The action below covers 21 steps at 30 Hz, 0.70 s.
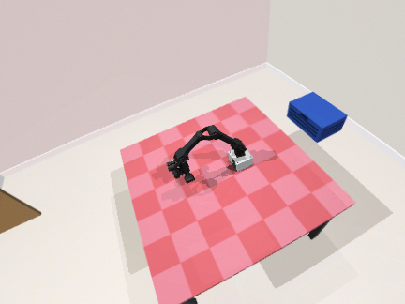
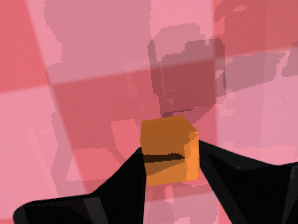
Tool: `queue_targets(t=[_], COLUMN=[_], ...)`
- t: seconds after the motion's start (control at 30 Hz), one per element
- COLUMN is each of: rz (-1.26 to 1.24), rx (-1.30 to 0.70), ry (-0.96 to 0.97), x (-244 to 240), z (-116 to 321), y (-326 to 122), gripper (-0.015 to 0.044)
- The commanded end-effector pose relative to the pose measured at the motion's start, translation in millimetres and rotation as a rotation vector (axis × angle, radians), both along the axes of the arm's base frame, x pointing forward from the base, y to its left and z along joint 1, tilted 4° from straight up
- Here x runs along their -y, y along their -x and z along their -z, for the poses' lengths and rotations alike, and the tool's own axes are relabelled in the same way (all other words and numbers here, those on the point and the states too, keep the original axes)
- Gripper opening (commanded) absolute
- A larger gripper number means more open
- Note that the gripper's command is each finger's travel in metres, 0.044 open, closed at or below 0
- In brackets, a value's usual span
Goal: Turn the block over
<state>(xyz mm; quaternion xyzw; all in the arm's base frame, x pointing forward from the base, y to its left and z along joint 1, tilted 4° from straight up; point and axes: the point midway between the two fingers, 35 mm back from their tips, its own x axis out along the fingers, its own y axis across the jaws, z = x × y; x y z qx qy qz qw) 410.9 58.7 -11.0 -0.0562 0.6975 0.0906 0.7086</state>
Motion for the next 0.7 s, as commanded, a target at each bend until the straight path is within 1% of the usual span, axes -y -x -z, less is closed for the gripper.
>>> queue_targets(t=[0.0,0.67], rz=[0.004,0.019], rx=[0.028,0.302], ry=[-0.006,-0.064], x=[0.4,0.4], z=[2.4,11.4], y=[0.2,-1.0], gripper=[0.0,0.0])
